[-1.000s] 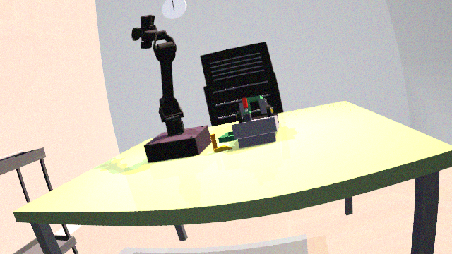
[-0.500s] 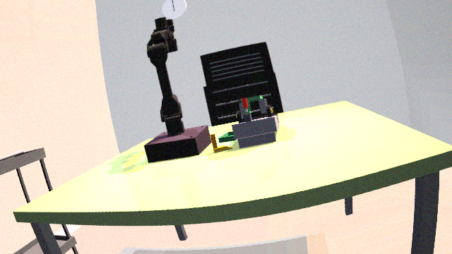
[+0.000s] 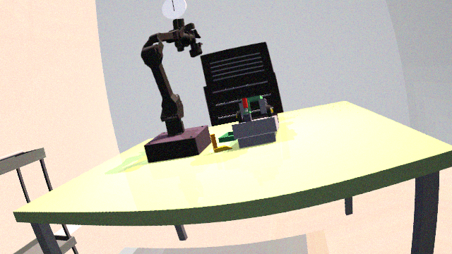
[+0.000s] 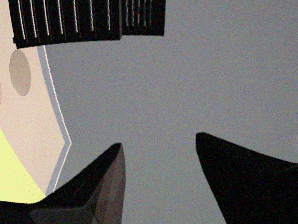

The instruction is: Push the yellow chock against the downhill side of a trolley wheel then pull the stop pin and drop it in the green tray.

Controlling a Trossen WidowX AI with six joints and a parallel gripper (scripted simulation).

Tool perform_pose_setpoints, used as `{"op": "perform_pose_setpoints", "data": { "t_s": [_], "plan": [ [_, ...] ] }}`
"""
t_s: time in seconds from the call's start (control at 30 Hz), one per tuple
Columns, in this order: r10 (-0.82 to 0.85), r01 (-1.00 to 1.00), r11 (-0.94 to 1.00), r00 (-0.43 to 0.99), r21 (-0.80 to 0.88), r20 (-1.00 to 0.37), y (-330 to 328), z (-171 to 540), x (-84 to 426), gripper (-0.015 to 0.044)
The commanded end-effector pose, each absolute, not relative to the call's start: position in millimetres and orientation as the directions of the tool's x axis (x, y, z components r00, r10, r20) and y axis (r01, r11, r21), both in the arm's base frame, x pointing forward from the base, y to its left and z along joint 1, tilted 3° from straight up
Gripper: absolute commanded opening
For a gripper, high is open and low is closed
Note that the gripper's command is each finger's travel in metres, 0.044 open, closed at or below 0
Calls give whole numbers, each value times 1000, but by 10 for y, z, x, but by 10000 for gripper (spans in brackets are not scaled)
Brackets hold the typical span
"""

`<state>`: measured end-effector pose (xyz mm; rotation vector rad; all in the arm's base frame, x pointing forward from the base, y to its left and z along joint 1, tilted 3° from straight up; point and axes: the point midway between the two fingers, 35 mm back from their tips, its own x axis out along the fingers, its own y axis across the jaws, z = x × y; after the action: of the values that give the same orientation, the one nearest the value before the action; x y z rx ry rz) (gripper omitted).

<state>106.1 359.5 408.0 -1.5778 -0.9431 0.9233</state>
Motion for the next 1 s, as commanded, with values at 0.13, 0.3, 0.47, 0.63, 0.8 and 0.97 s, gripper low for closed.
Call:
{"op": "perform_pose_setpoints", "data": {
  "t_s": [0.13,0.3,0.47,0.63,0.8,0.97],
  "plan": [
    [801,112,-341,554,-933,-226,3326,3697,1757,190],
    [713,67,-433,635,-899,-297,3076,3489,2139,190],
    [615,-7,-502,700,-865,-363,2773,3301,2479,190],
    [511,-85,-568,744,-819,-432,2435,3099,2766,190],
    [399,-174,-625,767,-761,-503,2059,2882,3004,190],
    [289,-269,-662,769,-699,-570,1657,2675,3179,190]
  ]
}}
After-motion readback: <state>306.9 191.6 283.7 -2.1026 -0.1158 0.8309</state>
